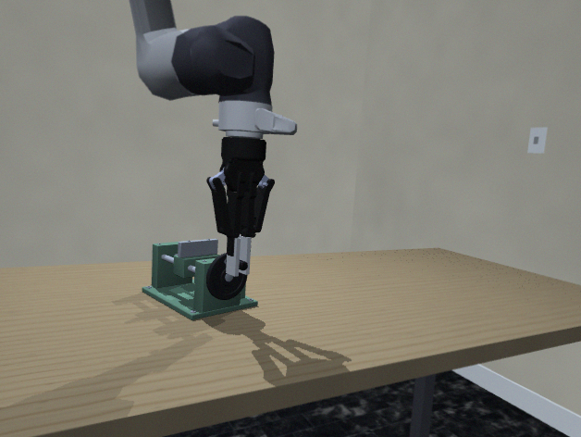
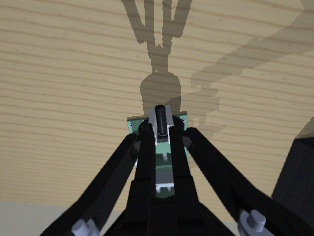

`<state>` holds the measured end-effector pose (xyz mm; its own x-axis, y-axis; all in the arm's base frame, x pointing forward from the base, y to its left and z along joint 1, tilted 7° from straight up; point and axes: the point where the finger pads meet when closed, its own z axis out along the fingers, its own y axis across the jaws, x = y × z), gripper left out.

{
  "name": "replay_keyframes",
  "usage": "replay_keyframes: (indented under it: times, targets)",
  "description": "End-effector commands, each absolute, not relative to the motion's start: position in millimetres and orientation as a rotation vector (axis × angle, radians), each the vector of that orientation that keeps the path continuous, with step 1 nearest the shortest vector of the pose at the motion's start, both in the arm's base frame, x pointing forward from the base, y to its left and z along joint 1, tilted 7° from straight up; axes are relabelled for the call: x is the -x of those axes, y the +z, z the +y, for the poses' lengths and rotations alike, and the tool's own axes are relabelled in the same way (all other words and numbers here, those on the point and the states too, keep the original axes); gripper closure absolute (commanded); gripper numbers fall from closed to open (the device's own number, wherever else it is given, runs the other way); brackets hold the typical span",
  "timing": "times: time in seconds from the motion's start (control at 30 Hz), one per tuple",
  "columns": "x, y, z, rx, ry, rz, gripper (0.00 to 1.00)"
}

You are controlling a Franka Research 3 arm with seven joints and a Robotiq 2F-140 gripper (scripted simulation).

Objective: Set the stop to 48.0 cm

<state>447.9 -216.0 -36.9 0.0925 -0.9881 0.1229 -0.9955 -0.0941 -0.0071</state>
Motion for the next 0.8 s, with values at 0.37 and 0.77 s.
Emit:
replay_keyframes:
  times: [0.37,0.77]
  targets:
    - [-426.1,-50.8,-220.7,-2.263,0.144,-2.056,0.96]
    - [-421.7,-66.3,-223.1,-2.263,0.144,-2.056,0.96]
